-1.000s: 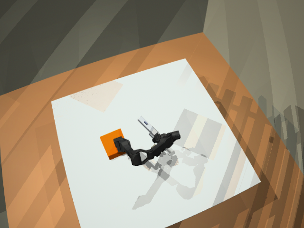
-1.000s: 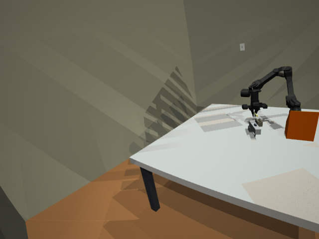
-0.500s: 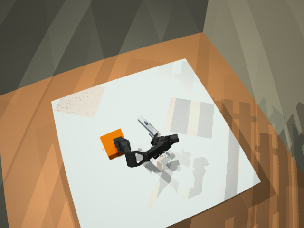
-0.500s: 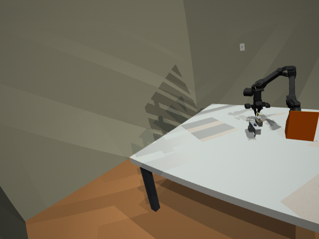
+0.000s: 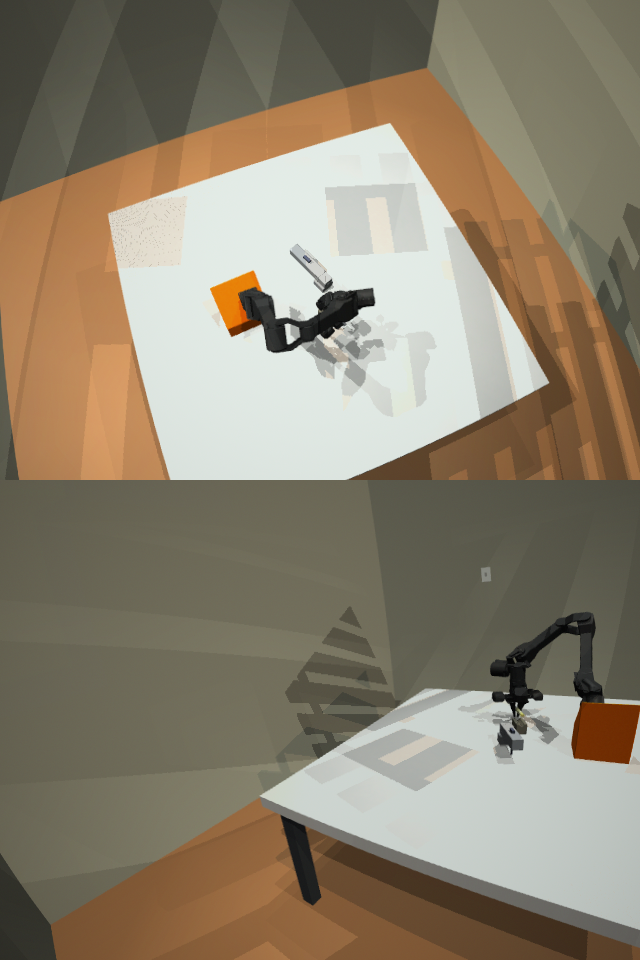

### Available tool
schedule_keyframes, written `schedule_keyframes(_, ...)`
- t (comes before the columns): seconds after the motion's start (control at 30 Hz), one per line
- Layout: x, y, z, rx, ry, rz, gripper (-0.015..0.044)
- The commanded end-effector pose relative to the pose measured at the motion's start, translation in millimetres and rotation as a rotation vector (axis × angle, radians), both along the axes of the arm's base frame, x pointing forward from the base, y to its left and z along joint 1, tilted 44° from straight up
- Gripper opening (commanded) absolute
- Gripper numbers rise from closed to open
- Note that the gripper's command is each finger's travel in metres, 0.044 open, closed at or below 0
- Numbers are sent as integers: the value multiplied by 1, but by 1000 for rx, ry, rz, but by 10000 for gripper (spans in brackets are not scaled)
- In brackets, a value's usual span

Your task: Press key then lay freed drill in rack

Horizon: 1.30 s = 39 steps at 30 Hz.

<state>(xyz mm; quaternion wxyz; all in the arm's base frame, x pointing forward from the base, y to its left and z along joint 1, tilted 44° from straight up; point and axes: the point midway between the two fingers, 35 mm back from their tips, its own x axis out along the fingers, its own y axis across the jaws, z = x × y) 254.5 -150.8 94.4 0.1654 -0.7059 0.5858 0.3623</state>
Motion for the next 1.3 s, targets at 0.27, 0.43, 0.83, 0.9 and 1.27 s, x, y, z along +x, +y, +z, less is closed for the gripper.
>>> schedule_keyframes(0.27,-1,-6,-12,7,9,7,0)
schedule_keyframes(0.43,0,-11,-15,6,9,7,0)
schedule_keyframes(0.83,1,-22,-25,6,9,7,0)
schedule_keyframes(0.9,1,-23,-26,6,9,7,0)
schedule_keyframes(1.27,2,-22,-22,-1,1,1,263)
